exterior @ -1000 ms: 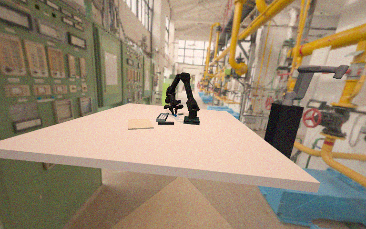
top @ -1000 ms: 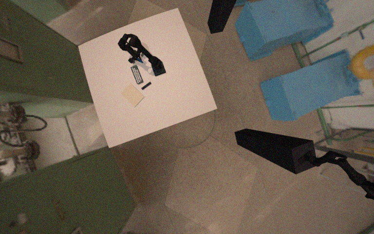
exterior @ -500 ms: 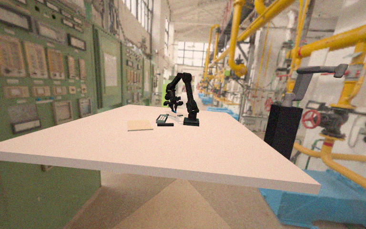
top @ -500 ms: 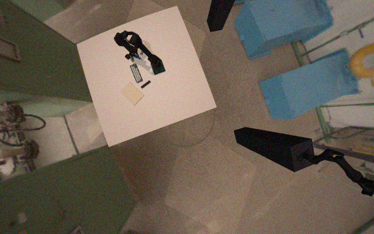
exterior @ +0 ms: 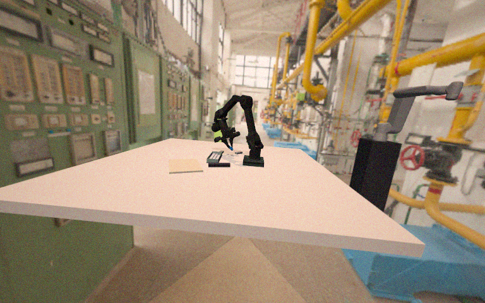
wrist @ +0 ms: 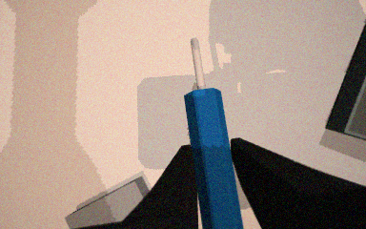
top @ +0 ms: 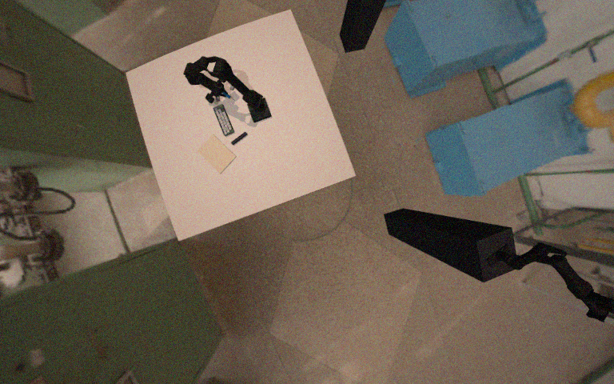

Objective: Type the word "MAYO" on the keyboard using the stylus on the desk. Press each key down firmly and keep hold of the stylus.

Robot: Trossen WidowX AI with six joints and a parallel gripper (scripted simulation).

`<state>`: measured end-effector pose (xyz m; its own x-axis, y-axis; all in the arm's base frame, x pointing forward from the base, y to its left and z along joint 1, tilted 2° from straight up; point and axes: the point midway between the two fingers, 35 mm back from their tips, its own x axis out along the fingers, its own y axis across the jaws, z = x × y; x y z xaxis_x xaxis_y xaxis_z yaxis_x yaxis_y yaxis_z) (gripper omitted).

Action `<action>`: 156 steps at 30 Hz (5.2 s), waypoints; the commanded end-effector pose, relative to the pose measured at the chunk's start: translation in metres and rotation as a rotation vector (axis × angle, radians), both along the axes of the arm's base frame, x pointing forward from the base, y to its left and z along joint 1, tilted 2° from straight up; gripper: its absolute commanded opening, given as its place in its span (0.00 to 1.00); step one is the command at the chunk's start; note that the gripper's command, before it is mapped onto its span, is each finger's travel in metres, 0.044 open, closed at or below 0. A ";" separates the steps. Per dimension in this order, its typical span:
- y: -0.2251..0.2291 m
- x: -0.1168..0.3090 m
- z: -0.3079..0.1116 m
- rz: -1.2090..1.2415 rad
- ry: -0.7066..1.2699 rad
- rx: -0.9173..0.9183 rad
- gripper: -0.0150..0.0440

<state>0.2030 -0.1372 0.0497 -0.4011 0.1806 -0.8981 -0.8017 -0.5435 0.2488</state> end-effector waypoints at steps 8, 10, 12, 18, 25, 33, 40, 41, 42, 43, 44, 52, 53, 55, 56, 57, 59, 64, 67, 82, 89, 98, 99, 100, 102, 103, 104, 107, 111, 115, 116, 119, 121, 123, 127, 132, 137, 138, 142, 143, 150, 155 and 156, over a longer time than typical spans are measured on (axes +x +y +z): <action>0.011 0.012 0.002 0.002 0.052 -0.318 0.25; 0.013 0.015 0.003 0.000 0.047 -0.379 0.25; 0.015 0.018 0.004 -0.002 0.039 -0.440 0.25; 0.023 0.029 0.009 -0.015 -0.012 -0.619 0.25; 0.034 0.044 0.018 -0.042 -0.118 -0.814 0.25; 0.051 0.060 0.031 -0.088 -0.296 -1.007 0.25; 0.070 0.074 0.044 -0.143 -0.496 -1.137 0.25; 0.073 0.076 0.046 -0.152 -0.527 -1.152 0.25; 0.077 0.078 0.049 -0.161 -0.559 -1.166 0.25; 0.080 0.080 0.051 -0.171 -0.592 -1.179 0.25; 0.083 0.082 0.053 -0.181 -0.626 -1.191 0.25; 0.092 0.086 0.058 -0.206 -0.711 -1.216 0.25; 0.092 0.086 0.055 -0.206 -0.711 -1.216 0.25; 0.093 0.086 0.048 -0.206 -0.711 -1.216 0.25; 0.093 0.086 0.043 -0.206 -0.711 -1.216 0.25; 0.093 0.086 0.038 -0.206 -0.711 -1.216 0.25; 0.094 0.086 0.028 -0.206 -0.711 -1.216 0.25; 0.094 0.086 0.024 -0.206 -0.711 -1.216 0.25; 0.093 0.086 0.022 -0.206 -0.711 -1.216 0.34; 0.094 0.086 0.016 -0.206 -0.711 -1.216 0.39; 0.094 0.086 0.012 -0.206 -0.711 -1.216 0.39; 0.094 0.086 0.009 -0.206 -0.711 -1.216 0.39; 0.094 0.086 0.008 -0.206 -0.711 -1.216 0.39; 0.094 0.086 0.008 -0.206 -0.711 -1.216 0.39; 0.094 0.086 0.007 -0.206 -0.711 -1.216 0.39; 0.094 0.086 0.007 -0.206 -0.711 -1.216 0.39; 0.094 0.086 0.006 -0.206 -0.711 -1.216 0.39; 0.094 0.086 0.005 -0.206 -0.711 -1.216 0.39; 0.094 0.086 0.003 -0.206 -0.711 -1.216 0.39; 0.094 0.086 0.004 -0.206 -0.711 -1.216 0.39; 0.094 0.086 0.004 -0.206 -0.711 -1.216 0.39; 0.094 0.086 0.004 -0.206 -0.711 -1.216 0.39; 0.094 0.086 0.004 -0.206 -0.711 -1.216 0.39; 0.094 0.086 0.008 -0.206 -0.711 -1.216 0.39; 0.093 0.086 0.024 -0.206 -0.711 -1.216 0.39; 0.093 0.086 0.041 -0.206 -0.711 -1.216 0.39; 0.096 0.086 0.039 -0.206 -0.722 -1.208 0.39; 0.100 0.086 0.040 -0.196 -0.729 -1.203 0.37; 0.119 0.086 0.043 -0.145 -0.766 -1.179 0.33; 0.124 0.085 0.044 -0.132 -0.775 -1.173 0.32; 0.156 0.081 0.048 -0.043 -0.838 -1.128 0.25; 0.179 0.075 0.052 0.021 -0.882 -1.095 0.25; 0.183 0.074 0.053 0.033 -0.890 -1.089 0.25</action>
<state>0.2808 0.0334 0.1003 0.3467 -0.7750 -0.5284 -0.9186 -0.3944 -0.0242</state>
